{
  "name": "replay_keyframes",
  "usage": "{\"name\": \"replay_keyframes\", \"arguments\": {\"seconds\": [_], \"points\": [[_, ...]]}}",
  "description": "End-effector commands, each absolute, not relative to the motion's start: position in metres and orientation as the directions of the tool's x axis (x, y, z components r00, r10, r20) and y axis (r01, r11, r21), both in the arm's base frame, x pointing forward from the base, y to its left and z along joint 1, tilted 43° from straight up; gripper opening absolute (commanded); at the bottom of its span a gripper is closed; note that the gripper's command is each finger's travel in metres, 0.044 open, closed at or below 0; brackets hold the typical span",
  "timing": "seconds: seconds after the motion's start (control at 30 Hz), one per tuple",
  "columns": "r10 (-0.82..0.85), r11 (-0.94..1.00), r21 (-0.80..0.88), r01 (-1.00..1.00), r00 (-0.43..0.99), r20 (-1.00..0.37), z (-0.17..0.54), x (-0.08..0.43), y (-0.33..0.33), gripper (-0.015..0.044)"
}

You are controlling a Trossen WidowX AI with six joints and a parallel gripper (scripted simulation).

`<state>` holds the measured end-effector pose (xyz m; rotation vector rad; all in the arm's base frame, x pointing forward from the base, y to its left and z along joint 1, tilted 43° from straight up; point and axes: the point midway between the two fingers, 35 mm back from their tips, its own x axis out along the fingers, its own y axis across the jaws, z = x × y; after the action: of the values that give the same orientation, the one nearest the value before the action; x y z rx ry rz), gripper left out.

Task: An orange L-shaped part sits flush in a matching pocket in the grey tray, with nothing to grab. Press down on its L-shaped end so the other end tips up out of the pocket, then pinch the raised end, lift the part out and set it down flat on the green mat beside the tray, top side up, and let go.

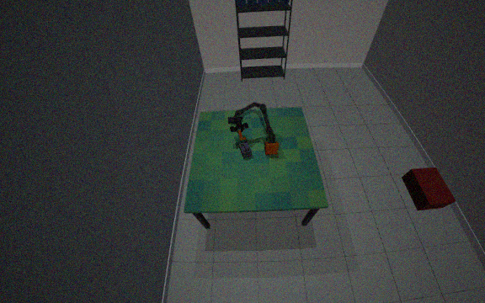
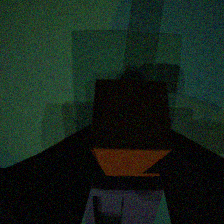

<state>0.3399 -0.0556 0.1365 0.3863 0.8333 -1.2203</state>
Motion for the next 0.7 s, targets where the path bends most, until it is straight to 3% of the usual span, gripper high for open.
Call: {"name": "replay_keyframes", "arguments": {"seconds": [0.0,0.67], "points": [[-0.671,0.326,-0.167,0.931,0.103,-0.734,0.132,0.340,-0.062,0.0000],[-0.672,0.325,-0.167,0.931,0.103,-0.733,0.109,0.343,-0.083,0.0000]]}}
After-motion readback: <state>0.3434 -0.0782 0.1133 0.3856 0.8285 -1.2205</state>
